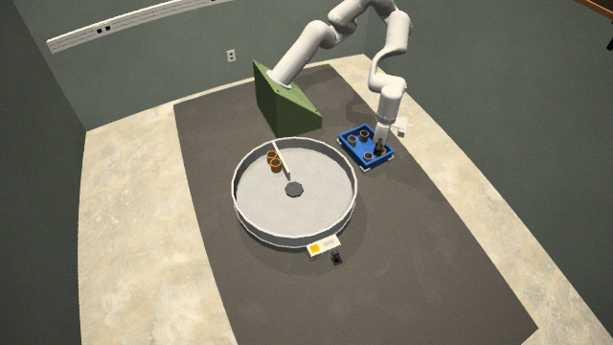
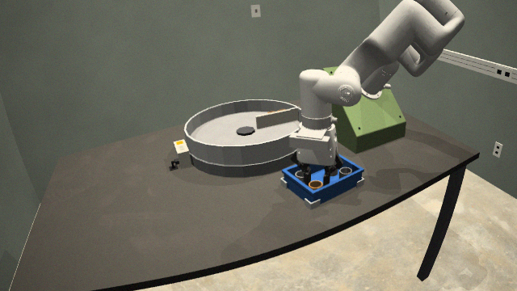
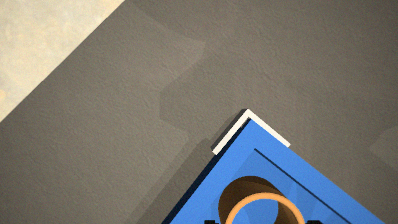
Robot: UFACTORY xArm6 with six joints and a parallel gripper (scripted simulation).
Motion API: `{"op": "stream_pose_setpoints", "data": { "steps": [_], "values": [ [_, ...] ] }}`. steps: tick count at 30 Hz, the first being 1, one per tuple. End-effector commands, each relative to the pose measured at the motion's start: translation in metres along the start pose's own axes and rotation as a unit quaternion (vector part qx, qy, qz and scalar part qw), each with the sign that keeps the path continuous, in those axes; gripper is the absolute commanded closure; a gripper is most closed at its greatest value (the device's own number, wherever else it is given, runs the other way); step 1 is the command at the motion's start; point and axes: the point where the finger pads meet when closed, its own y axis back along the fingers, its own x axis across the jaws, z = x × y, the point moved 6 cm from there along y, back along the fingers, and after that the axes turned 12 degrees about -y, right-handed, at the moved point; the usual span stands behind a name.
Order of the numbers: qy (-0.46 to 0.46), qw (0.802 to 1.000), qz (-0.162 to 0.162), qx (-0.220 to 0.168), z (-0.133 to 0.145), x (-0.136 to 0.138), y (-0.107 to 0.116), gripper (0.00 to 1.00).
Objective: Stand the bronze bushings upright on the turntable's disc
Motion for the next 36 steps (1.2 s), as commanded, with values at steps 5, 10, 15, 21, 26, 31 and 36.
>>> {"op": "stream_pose_setpoints", "data": {
  "steps": [5, 10, 15, 21, 26, 31, 36],
  "values": [
    [0.0, 1.0, 0.0, 0.001, -0.0011, 0.0001, -0.0082, 0.52],
    [0.0, 1.0, 0.0, 0.001, -0.0011, 0.0001, -0.0086, 0.52],
    [0.0, 1.0, 0.0, 0.001, -0.0011, 0.0001, -0.0086, 0.52],
    [0.0, 1.0, 0.0, 0.001, -0.0011, 0.0001, -0.0086, 1.0],
    [0.0, 1.0, 0.0, 0.001, -0.0011, 0.0001, -0.0086, 1.0],
    [0.0, 1.0, 0.0, 0.001, -0.0011, 0.0001, -0.0086, 1.0],
    [0.0, 1.0, 0.0, 0.001, -0.0011, 0.0001, -0.0086, 1.0]
  ]
}}
